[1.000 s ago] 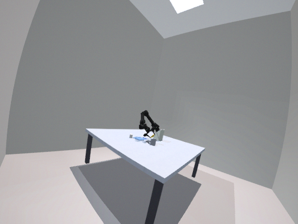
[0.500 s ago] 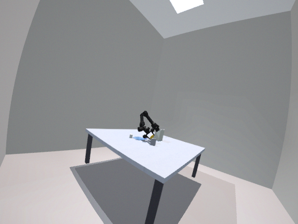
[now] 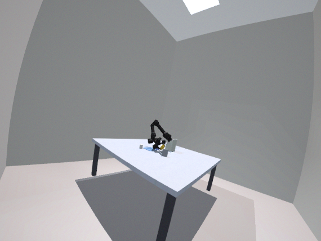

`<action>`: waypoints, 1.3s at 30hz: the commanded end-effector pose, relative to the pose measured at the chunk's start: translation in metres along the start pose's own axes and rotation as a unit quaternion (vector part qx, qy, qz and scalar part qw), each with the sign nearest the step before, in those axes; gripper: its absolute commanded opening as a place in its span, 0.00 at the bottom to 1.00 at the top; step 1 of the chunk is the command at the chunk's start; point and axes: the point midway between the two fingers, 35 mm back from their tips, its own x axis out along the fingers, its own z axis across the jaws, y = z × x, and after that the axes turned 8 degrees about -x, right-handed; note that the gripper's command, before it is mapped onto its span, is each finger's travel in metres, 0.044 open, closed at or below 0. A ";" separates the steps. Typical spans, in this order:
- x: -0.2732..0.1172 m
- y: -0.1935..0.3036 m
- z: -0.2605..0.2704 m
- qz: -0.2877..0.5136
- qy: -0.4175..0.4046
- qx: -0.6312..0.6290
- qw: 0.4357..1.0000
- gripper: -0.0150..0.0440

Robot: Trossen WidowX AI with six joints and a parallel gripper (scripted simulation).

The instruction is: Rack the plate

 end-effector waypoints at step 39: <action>0.003 0.000 -0.012 -0.092 0.116 -0.209 0.966 0.25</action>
